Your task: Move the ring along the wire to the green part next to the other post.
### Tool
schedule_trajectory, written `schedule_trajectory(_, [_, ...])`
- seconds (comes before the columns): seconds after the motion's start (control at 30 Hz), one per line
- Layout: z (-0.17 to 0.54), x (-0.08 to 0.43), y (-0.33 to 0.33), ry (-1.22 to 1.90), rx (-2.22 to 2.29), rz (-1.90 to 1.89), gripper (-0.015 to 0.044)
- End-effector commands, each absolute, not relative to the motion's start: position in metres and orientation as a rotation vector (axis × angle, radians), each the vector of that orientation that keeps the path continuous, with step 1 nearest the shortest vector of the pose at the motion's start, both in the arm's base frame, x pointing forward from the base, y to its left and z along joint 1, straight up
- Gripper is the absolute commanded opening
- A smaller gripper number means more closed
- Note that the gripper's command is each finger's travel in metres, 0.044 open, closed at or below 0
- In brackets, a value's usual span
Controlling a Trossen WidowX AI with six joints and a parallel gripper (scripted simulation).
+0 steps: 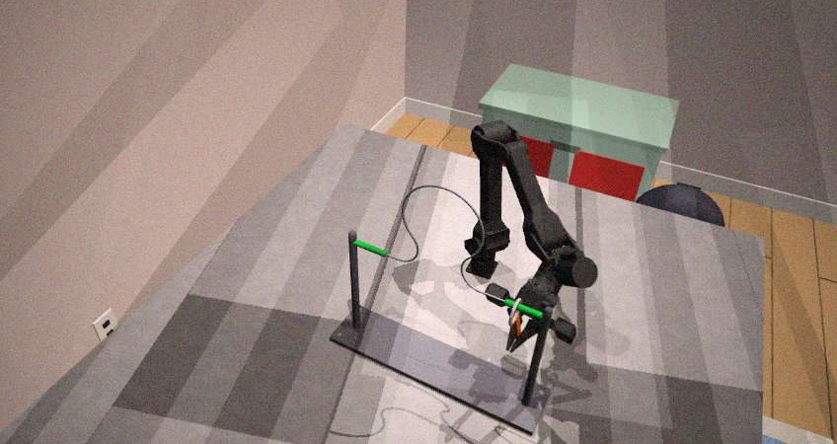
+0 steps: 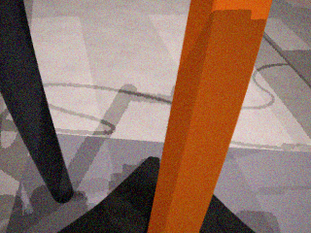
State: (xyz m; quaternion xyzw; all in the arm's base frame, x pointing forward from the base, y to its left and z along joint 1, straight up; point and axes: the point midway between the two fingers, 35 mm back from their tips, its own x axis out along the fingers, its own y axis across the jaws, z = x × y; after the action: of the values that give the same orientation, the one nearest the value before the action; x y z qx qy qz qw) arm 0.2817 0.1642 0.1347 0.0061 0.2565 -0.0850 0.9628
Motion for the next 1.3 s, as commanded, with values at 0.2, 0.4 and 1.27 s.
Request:
schedule_trajectory(0.2, [0.139, 0.273, 0.167, 0.524, 0.014, -0.173, 0.016])
schedule_trajectory(0.4, [0.15, 0.252, 0.171, 0.527, 0.015, -0.175, 0.016])
schedule_trajectory(1.27, [0.158, 0.239, 0.172, 0.523, 0.014, -0.175, 0.016])
